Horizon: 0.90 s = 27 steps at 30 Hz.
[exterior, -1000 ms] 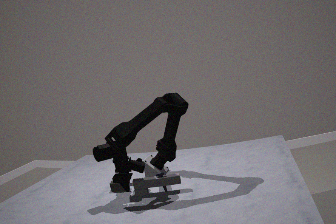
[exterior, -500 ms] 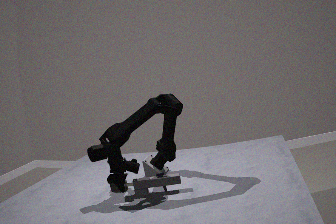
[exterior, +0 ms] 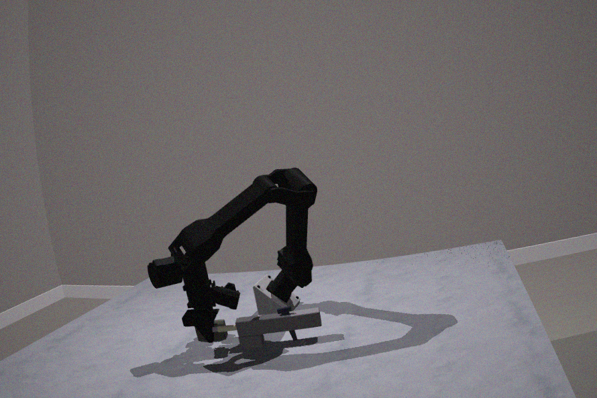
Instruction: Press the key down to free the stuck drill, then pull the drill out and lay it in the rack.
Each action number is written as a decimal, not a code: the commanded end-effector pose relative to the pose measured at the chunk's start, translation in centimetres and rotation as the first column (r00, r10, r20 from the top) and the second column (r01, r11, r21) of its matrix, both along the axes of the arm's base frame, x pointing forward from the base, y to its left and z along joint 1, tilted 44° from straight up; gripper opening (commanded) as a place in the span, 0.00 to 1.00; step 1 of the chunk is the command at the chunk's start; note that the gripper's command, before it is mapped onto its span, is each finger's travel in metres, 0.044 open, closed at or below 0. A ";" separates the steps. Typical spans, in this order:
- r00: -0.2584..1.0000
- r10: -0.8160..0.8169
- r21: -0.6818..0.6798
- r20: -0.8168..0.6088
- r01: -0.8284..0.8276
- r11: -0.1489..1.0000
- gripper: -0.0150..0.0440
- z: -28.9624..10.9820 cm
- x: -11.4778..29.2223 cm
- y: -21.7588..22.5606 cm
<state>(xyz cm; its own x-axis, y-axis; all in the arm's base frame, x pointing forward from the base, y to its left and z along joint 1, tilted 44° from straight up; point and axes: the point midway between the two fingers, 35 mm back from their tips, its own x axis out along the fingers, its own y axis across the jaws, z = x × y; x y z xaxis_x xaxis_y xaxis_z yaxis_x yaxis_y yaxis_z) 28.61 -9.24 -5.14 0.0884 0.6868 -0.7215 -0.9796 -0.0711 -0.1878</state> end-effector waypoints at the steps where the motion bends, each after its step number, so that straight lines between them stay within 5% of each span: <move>1: 1.000 0.000 0.001 -0.001 0.000 1.000 0.43 0.0 0.0 0.1; 14: 1.000 0.004 -0.001 -0.002 -0.004 1.000 1.00 0.2 -0.1 0.5; 27: 1.000 0.004 -0.001 -0.002 -0.004 1.000 1.00 0.5 -0.1 1.0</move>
